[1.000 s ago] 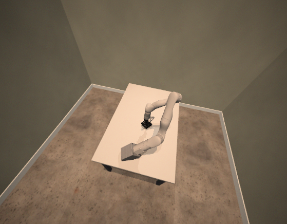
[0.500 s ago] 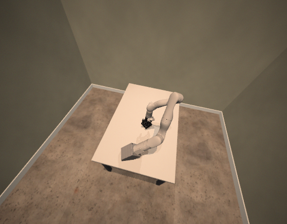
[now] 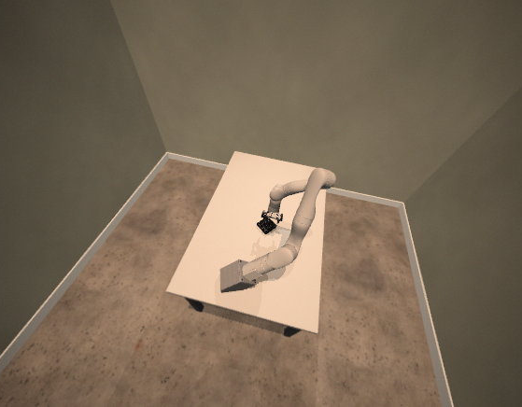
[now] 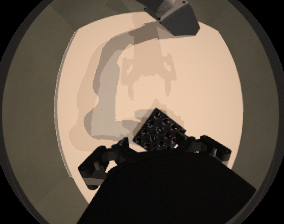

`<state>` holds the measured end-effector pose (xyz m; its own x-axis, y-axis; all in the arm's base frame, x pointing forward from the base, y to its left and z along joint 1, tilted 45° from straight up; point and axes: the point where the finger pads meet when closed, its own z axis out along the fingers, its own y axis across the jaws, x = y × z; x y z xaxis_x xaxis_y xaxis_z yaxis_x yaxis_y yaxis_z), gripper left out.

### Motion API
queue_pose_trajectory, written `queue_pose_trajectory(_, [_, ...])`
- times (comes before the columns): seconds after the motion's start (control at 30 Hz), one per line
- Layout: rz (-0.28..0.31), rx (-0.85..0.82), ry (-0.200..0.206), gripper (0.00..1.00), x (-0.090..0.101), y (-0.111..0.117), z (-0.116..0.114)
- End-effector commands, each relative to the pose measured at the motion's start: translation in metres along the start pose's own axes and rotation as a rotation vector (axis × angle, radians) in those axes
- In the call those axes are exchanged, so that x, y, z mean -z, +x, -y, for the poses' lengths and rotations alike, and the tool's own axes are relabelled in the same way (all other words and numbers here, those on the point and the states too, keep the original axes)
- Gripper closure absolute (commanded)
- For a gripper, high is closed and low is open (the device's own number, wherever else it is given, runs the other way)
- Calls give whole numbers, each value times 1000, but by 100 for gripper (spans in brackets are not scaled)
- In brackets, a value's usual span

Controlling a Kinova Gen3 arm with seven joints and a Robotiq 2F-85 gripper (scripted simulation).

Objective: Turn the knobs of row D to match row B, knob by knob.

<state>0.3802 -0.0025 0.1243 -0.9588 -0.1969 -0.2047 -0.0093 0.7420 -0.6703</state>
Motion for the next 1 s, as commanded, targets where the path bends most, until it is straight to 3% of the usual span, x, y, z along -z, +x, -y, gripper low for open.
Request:
queue_pose_trajectory(0.0, [10, -68, -2, 0, 3, -4, 2])
queue_pose_trajectory(0.6, [13, -473, 4, 0, 6, -15, 20])
queue_pose_trajectory(0.97, [15, -599, 6, 0, 7, -18, 26])
